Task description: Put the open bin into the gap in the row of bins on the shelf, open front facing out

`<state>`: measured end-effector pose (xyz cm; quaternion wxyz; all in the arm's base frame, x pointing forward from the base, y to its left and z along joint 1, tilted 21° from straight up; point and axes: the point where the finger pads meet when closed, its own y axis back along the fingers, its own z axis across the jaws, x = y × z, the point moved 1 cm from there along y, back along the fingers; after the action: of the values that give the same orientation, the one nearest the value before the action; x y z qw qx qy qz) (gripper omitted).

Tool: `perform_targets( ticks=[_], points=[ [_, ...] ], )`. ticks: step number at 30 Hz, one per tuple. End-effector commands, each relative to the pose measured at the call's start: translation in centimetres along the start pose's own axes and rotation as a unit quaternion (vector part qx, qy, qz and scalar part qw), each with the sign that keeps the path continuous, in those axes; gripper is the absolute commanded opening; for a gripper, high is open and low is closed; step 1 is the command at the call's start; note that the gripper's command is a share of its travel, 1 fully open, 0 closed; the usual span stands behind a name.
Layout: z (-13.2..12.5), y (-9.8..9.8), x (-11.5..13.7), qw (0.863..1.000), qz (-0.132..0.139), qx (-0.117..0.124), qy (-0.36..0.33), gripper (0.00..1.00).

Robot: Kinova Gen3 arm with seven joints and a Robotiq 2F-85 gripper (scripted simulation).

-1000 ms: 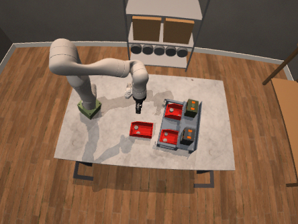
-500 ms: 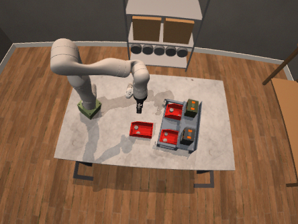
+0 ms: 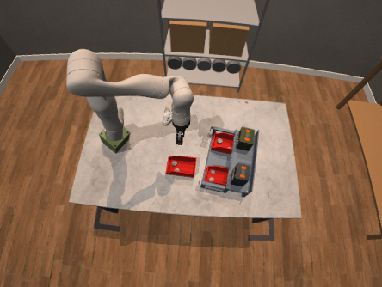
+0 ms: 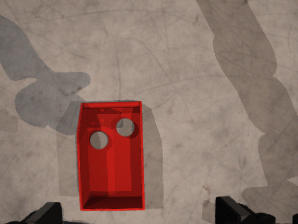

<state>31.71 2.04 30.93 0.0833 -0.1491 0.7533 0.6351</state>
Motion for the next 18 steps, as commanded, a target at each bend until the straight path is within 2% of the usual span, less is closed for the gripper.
perform_targets(
  ticks=[1, 18],
  points=[
    [0.18, 0.05, -0.16, 1.000, 0.000, -0.001, -0.001, 1.00],
    [0.31, 0.06, -0.36, 1.000, -0.001, -0.001, -0.001, 1.00]
  ],
)
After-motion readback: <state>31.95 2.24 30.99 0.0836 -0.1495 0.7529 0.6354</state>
